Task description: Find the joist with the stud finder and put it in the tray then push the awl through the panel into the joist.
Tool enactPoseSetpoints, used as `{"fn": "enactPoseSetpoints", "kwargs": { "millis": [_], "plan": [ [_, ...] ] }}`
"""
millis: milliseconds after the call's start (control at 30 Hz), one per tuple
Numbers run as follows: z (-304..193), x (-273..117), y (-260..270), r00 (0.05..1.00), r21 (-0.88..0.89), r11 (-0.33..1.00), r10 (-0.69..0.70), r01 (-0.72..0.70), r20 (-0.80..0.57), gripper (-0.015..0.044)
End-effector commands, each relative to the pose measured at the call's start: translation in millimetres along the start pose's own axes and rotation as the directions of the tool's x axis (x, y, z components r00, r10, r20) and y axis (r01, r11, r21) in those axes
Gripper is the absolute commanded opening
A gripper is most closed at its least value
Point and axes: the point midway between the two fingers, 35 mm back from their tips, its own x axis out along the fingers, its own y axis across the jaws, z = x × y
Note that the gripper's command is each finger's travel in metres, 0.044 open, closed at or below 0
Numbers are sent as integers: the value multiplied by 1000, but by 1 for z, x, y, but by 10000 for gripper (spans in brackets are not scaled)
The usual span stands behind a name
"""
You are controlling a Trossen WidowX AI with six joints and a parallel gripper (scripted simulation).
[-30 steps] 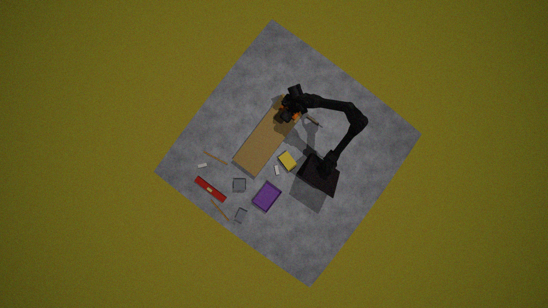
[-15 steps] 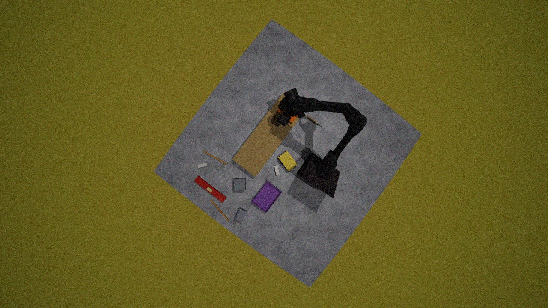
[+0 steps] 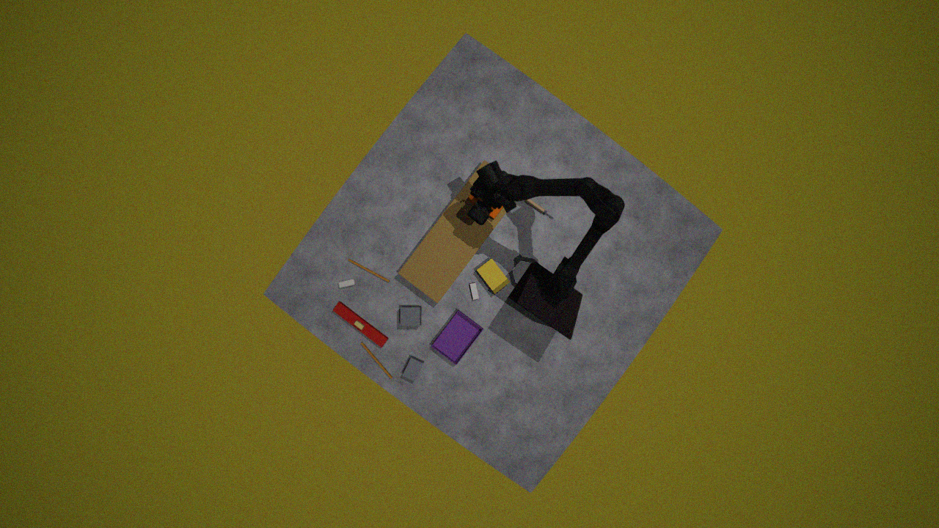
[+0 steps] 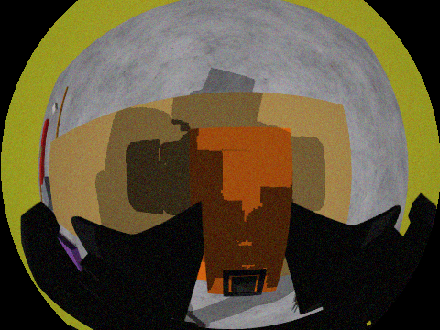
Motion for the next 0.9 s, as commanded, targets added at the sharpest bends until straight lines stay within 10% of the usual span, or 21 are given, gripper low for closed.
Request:
{"fn": "enactPoseSetpoints", "kwargs": {
  "millis": [0,867],
  "plan": [
    [0,0,12,1000,-4,1000,4,-4,-1,0],
    [-1,0,75,1000,-4,1000,7,-7,-2,0]
  ]
}}
